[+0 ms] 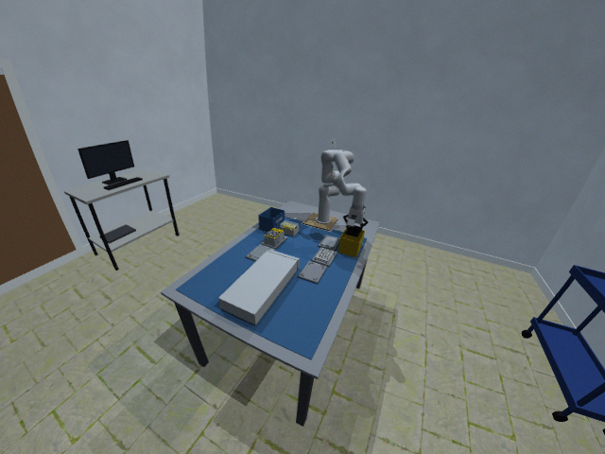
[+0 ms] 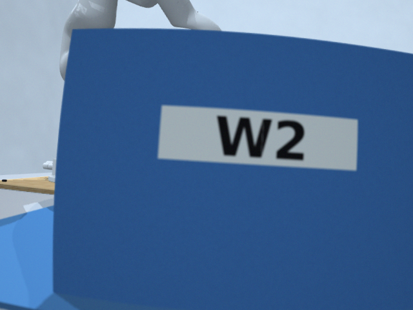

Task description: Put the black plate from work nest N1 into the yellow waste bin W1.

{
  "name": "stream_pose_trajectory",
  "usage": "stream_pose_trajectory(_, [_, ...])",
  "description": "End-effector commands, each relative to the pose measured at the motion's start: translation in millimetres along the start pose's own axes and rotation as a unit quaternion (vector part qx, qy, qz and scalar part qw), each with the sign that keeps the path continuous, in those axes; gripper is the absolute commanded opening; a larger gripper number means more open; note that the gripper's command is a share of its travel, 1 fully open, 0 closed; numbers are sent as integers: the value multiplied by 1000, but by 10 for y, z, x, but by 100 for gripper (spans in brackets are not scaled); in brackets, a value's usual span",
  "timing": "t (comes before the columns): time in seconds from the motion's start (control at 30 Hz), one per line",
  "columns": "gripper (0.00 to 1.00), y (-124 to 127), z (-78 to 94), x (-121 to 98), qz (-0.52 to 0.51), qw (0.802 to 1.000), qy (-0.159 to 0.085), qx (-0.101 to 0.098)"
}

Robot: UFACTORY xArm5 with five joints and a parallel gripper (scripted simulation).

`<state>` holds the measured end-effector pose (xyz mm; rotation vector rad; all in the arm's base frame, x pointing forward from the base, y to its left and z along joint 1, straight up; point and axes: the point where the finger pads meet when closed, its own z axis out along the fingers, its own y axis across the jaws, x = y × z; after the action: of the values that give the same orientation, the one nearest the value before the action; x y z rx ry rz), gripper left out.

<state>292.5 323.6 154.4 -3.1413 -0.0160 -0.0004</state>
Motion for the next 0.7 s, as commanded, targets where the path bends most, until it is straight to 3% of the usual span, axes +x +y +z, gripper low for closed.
stream_pose_trajectory(0.0, [0,-10,-15,5,0,1000,1,1])
stream_pose_trajectory(0.4, [0,-10,-15,5,0,1000,1,1])
stream_pose_trajectory(0.43, [100,-10,-15,5,0,1000,1,1])
stream_pose_trajectory(0.67, [100,-10,-15,5,0,1000,1,1])
